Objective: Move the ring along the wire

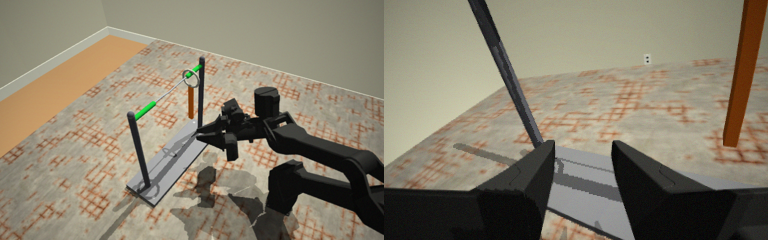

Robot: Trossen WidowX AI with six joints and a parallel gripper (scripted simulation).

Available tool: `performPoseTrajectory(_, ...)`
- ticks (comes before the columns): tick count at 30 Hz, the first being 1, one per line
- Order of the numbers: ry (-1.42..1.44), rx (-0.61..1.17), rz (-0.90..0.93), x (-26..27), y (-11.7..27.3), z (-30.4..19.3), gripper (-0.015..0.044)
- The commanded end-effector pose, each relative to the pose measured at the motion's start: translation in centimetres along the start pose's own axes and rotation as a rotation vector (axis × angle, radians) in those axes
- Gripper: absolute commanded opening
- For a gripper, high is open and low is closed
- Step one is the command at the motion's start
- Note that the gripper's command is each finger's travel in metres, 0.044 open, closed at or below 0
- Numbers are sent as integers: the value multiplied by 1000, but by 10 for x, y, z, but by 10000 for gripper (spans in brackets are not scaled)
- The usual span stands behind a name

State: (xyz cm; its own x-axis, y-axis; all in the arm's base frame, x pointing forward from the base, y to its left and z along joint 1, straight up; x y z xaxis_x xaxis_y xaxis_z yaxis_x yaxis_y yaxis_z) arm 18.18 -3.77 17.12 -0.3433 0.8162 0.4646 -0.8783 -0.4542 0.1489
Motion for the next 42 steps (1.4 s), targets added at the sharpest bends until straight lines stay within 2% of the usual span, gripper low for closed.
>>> performPoseTrajectory(1,-58,-49,-110,-19,13,-13,160)
performPoseTrajectory(8,-165,-141,-278,-44,36,-37,160)
performPoseTrajectory(14,-173,-150,-296,-46,38,-39,160)
performPoseTrajectory(35,146,-188,-551,-32,0,4,160)
performPoseTrajectory(42,164,-197,-566,-29,-3,7,160)
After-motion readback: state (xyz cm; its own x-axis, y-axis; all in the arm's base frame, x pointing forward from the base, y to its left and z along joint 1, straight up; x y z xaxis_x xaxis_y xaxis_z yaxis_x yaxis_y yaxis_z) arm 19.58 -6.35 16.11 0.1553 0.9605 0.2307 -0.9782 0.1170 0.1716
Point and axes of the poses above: the point midway between the two fingers, 35 mm back from their tips, its own y axis back along the fingers, its own x axis across the jaws, z = x × y, the point moved 6 cm from there along y, back along the fingers, and after that the axes turned 13 degrees about -y, right-handed, at the moved point
